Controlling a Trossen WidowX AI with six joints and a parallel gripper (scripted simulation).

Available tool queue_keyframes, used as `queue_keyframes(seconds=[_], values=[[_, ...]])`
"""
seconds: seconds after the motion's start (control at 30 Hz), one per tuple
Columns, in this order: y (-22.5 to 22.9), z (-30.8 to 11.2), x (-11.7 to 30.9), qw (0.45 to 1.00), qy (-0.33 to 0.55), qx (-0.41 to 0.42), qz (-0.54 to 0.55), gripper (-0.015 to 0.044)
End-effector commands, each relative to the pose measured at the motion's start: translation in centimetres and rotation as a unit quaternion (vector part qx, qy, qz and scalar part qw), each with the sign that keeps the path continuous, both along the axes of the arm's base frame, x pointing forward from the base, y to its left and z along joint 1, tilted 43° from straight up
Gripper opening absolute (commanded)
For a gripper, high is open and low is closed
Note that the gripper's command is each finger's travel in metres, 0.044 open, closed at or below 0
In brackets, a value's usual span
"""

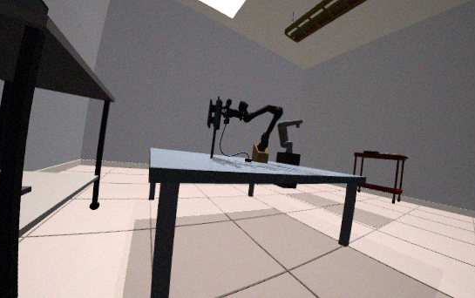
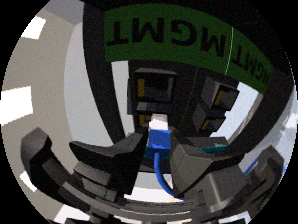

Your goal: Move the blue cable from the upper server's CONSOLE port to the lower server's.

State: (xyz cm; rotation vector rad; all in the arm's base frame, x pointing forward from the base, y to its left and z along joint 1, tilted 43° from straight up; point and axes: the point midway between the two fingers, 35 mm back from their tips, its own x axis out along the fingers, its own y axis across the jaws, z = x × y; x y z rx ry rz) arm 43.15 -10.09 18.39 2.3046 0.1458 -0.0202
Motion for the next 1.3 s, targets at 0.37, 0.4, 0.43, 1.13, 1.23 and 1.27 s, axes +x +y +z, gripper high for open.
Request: queue_keyframes(seconds=[0.37, 0.4, 0.43, 1.13, 1.23, 1.27], values=[[0.1, 0.2, -0.8, 1.000, 0.001, 0.002, -0.001, 0.0000], [0.1, 0.2, -0.8, 1.000, 0.001, 0.002, -0.001, 0.0000], [0.1, 0.2, -0.8, 1.000, 0.001, 0.002, -0.001, 0.0000], [0.2, 0.3, -1.6, 1.000, 0.001, 0.002, -0.001, 0.0000], [0.2, 0.4, -1.7, 1.000, 0.001, 0.002, -0.001, 0.0000], [0.2, 0.4, -1.7, 1.000, 0.001, 0.002, -0.001, 0.0000]])
